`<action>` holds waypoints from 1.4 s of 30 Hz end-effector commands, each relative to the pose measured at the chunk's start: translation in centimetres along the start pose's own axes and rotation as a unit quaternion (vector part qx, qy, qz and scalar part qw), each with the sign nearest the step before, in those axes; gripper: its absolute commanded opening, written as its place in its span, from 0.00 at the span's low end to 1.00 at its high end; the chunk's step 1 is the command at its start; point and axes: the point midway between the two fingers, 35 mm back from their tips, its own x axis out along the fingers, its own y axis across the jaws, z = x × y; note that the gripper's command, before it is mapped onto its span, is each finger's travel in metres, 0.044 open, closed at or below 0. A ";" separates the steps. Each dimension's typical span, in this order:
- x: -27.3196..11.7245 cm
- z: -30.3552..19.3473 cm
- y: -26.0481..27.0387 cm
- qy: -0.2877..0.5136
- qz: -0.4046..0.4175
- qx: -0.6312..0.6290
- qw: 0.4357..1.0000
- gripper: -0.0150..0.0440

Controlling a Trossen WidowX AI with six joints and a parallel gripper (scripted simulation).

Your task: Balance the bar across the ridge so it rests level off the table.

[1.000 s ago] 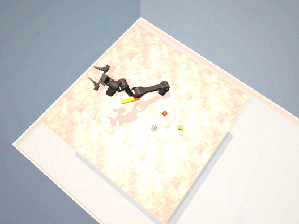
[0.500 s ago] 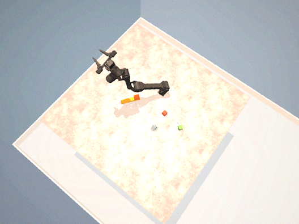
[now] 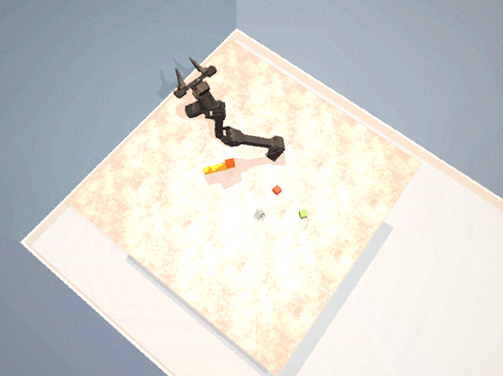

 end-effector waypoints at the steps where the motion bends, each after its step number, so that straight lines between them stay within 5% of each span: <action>1: 0.7 1.4 -4.0 -0.027 -0.041 -0.024 0.998 0.79; 18: 0.6 5.6 -15.0 -0.103 -0.171 -0.164 0.966 0.79; 42: -8.0 16.1 -27.7 -0.231 -0.377 -0.327 0.836 0.79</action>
